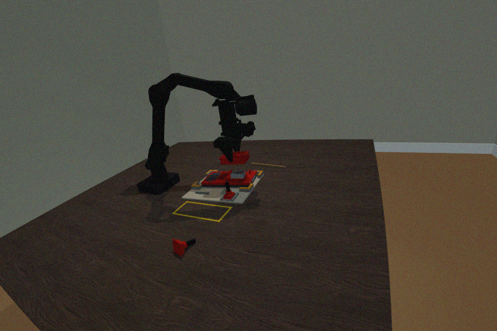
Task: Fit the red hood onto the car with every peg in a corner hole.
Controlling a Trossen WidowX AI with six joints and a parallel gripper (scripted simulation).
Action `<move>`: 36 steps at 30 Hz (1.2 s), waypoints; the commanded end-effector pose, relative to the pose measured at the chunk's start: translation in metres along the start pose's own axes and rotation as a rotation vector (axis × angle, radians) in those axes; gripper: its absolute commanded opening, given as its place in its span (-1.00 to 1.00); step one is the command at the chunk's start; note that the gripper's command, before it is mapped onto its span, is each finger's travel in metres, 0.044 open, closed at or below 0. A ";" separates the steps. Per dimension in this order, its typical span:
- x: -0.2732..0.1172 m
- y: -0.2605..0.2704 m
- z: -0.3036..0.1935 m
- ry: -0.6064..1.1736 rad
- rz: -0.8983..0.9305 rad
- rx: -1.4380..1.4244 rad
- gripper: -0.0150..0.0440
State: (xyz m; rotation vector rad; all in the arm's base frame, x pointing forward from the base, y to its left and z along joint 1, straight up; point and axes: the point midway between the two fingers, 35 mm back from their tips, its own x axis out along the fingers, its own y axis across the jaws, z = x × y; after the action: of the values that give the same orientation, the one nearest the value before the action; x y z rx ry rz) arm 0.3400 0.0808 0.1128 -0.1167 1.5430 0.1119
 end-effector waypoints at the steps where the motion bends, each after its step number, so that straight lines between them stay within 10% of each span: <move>1: -0.003 0.013 -0.004 -0.010 -0.001 0.002 -0.49; 36: 0.047 0.014 -0.003 -0.010 -0.001 0.002 -0.49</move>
State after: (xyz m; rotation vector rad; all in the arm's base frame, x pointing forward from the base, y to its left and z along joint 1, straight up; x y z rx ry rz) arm 0.3356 0.0941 0.0654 -0.1179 1.5348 0.1145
